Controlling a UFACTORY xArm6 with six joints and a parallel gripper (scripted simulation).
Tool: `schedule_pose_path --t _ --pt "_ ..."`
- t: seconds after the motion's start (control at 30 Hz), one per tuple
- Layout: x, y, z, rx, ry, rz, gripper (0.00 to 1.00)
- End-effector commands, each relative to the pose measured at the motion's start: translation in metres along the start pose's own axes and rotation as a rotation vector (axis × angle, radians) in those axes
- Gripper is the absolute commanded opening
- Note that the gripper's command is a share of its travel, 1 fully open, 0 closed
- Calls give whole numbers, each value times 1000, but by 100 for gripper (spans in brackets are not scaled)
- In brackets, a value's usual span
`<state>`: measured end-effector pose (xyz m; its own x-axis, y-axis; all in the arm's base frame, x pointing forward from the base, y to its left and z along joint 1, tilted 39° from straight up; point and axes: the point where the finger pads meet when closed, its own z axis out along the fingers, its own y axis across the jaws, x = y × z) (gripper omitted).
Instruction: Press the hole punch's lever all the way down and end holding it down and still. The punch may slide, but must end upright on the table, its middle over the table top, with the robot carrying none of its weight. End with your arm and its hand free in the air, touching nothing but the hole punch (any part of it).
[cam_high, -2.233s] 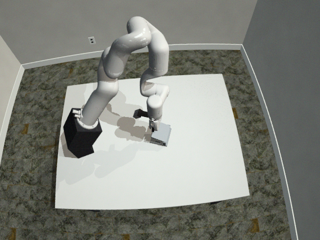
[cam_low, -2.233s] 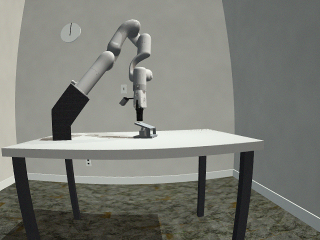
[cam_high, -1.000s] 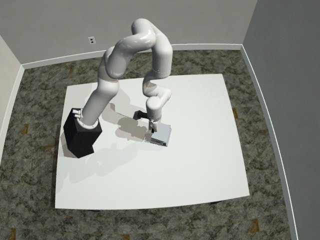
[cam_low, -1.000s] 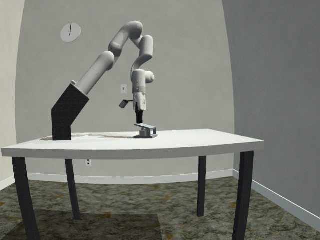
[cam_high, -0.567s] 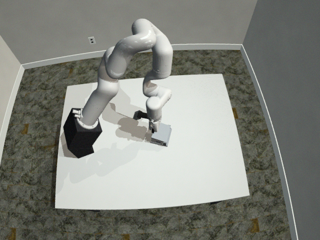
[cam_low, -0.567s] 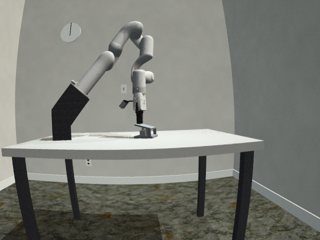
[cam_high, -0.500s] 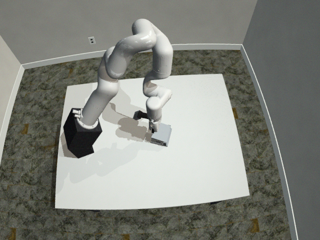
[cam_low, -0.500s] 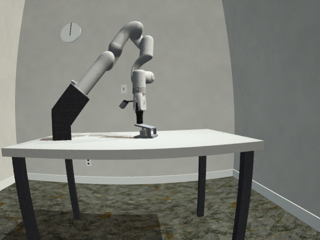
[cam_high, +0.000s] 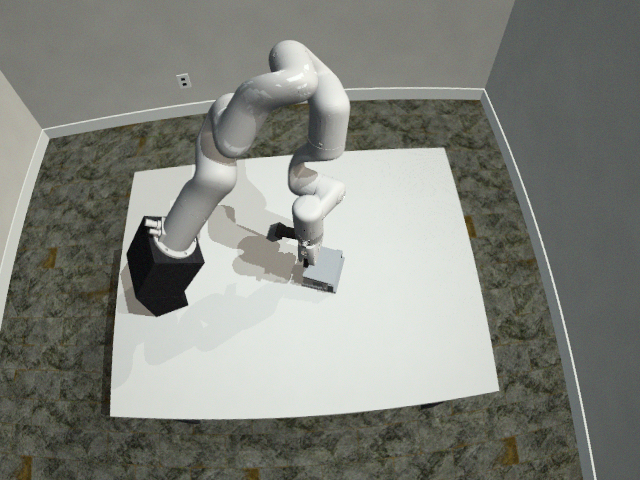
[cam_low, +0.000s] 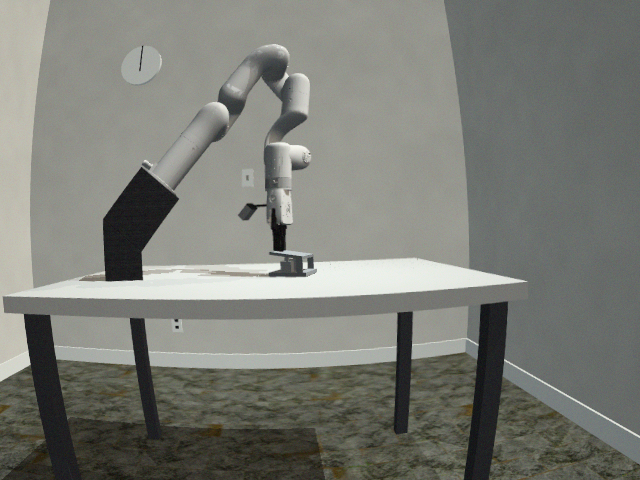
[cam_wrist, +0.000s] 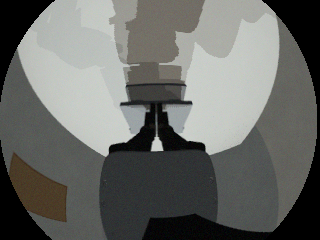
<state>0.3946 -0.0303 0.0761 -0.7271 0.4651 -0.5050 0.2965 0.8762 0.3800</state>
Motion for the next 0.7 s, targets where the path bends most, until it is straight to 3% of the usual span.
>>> schedule_pose_path --t 0.0,0.67 --pt "-1 0 0 -1 -2 0 0" --pt "-1 0 10 -1 -2 0 0"
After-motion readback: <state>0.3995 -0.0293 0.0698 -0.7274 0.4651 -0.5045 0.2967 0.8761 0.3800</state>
